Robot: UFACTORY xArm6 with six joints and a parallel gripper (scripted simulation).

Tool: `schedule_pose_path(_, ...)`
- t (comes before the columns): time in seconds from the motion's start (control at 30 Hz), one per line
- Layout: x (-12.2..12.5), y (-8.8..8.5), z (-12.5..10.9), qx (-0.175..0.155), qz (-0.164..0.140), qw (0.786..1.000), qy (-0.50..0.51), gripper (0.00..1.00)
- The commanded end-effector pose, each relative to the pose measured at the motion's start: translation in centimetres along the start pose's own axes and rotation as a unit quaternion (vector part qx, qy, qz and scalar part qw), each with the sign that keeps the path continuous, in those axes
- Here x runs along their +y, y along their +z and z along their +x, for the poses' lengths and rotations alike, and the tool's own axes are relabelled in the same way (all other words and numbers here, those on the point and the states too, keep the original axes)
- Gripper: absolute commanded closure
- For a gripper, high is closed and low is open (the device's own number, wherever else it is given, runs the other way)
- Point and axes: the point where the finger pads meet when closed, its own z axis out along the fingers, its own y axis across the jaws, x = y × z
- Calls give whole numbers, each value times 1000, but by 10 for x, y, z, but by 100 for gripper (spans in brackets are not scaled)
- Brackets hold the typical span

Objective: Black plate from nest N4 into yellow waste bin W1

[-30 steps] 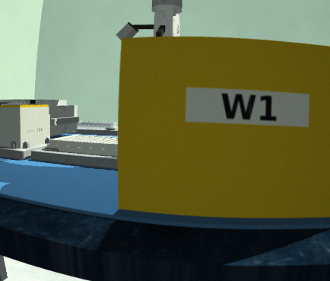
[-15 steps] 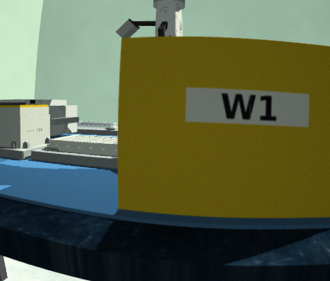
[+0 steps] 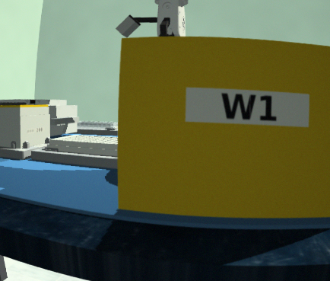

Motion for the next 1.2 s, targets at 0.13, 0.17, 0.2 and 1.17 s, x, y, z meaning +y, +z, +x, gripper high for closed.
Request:
schedule_pose_path(0.13, -17, -2, -5, 2, -1, 1000, 0, 100)
schedule_pose_path(0.17, -20, -2, -5, 2, -1, 1000, 0, 100)
schedule_pose_path(0.2, -22, -2, -6, 2, -1, 1000, 0, 100)
schedule_pose_path(1.17, -88, -2, -29, 2, 0, 1000, 0, 100)
